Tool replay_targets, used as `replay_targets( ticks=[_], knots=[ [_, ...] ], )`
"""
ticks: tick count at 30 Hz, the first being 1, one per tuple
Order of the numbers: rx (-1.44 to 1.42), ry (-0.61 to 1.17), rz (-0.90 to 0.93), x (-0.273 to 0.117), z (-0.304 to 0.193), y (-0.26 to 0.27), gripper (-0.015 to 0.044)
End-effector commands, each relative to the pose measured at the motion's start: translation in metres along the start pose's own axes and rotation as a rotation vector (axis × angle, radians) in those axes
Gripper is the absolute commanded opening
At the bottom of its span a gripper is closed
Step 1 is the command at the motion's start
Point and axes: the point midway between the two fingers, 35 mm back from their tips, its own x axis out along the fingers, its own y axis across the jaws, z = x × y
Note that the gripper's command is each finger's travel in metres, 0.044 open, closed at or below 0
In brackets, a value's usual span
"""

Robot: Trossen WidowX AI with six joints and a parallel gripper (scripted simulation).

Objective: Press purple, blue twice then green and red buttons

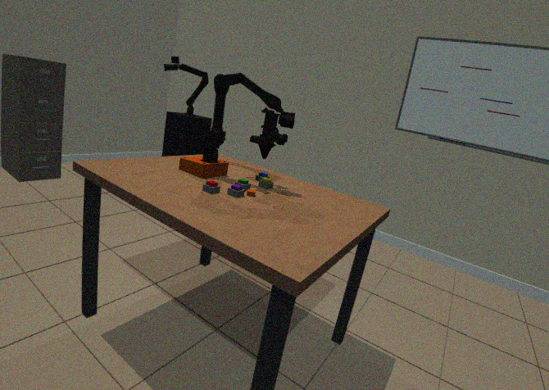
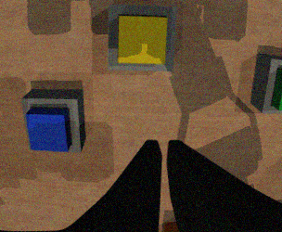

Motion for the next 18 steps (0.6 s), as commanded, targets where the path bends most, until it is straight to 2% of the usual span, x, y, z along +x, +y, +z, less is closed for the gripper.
replay_targets(
  ticks=[1,7,13,18],
  knots=[
    [-0.002,-0.002,-0.009,-0.001,0.006,-0.048,0.002],
    [-0.002,0.002,-0.016,0.0,0.001,-0.118,0.002],
    [-0.002,0.003,-0.016,0.002,-0.001,-0.126,0.002],
    [-0.002,0.003,-0.016,0.059,-0.001,-0.127,0.002]
  ],
)
